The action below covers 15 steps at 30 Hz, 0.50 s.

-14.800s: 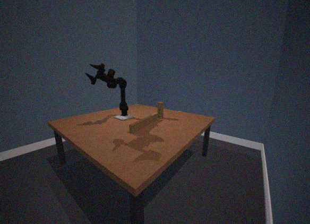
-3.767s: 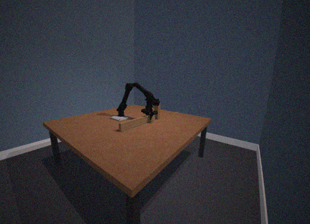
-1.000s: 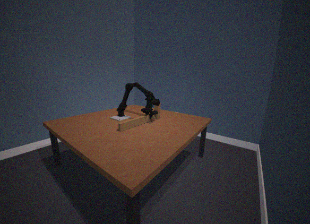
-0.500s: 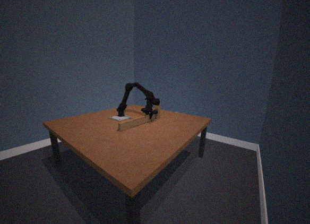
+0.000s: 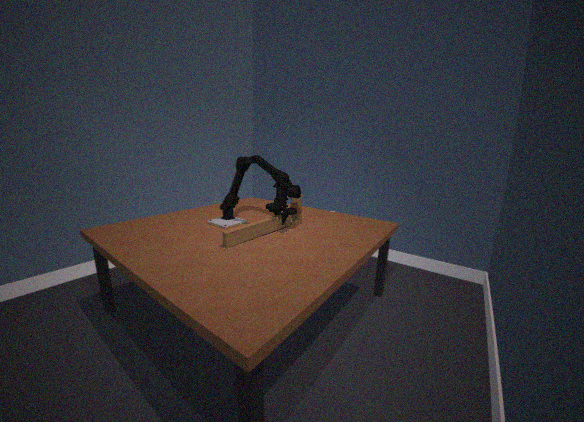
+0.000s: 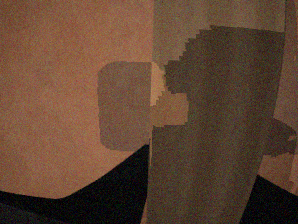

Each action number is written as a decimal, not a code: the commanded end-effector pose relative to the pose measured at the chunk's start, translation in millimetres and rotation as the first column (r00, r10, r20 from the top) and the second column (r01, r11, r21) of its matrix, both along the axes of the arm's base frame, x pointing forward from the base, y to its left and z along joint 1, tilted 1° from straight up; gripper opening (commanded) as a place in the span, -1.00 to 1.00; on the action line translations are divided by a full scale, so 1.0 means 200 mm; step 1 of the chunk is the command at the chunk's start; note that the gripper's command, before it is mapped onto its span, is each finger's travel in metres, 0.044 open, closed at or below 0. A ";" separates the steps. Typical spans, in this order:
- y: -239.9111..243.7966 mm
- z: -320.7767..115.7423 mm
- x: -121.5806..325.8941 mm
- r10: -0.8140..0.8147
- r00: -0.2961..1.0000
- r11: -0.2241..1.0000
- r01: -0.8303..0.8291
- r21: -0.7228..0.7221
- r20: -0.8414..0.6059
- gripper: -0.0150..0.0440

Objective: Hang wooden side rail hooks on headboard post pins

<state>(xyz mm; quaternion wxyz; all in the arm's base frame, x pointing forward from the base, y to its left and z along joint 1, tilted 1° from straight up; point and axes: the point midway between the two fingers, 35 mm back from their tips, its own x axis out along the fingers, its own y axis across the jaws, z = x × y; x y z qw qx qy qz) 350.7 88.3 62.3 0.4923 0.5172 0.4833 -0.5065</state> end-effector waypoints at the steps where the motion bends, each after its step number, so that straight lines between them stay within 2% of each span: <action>1: 0.00 0.04 0.01 -0.013 1.000 1.000 0.013 0.005 0.016 -0.49; 15: 0.00 0.05 0.01 -0.013 1.000 1.000 0.013 0.005 0.016 -0.49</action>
